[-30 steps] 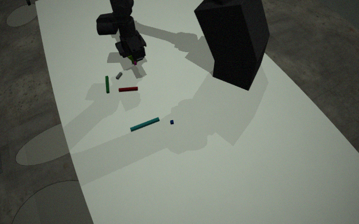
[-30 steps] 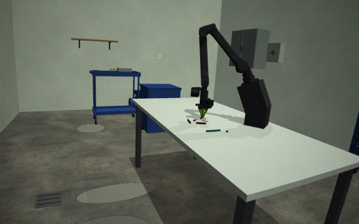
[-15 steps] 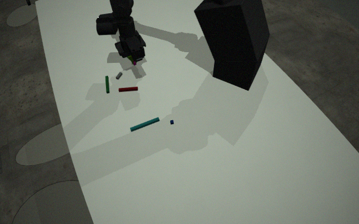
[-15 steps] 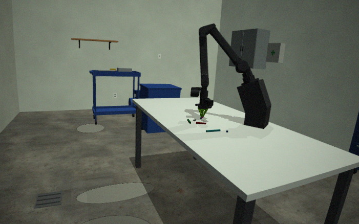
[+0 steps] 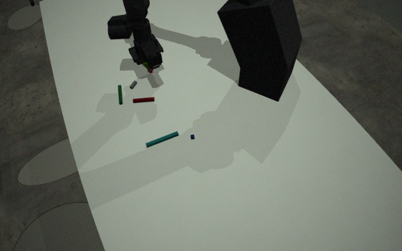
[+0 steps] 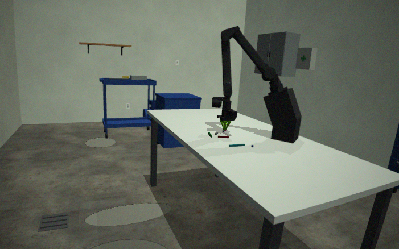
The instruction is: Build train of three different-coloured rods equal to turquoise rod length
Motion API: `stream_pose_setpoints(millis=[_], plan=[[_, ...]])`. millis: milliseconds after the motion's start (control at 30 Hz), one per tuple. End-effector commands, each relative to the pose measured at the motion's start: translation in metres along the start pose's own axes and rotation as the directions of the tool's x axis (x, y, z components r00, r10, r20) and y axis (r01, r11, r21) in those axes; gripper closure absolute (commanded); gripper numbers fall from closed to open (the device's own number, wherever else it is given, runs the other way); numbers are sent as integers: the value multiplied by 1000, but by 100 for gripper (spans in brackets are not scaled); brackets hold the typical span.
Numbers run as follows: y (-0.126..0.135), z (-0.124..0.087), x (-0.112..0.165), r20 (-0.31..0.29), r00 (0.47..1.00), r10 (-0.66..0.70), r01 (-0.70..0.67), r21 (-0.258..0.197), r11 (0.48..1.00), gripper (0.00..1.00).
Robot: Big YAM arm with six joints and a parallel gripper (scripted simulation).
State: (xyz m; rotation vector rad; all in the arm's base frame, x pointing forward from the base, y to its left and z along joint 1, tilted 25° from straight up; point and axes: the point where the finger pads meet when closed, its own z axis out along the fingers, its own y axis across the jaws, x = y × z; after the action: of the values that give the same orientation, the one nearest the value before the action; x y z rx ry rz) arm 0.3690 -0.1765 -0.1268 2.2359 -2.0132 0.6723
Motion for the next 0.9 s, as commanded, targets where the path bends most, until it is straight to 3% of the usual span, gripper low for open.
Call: stream_pose_setpoints(millis=[0, 867], plan=[[3, 4, -1, 3, 1000, -2, 2, 1, 1000, 96], [5, 3, -3, 5, 1000, -6, 6, -1, 1000, 96]])
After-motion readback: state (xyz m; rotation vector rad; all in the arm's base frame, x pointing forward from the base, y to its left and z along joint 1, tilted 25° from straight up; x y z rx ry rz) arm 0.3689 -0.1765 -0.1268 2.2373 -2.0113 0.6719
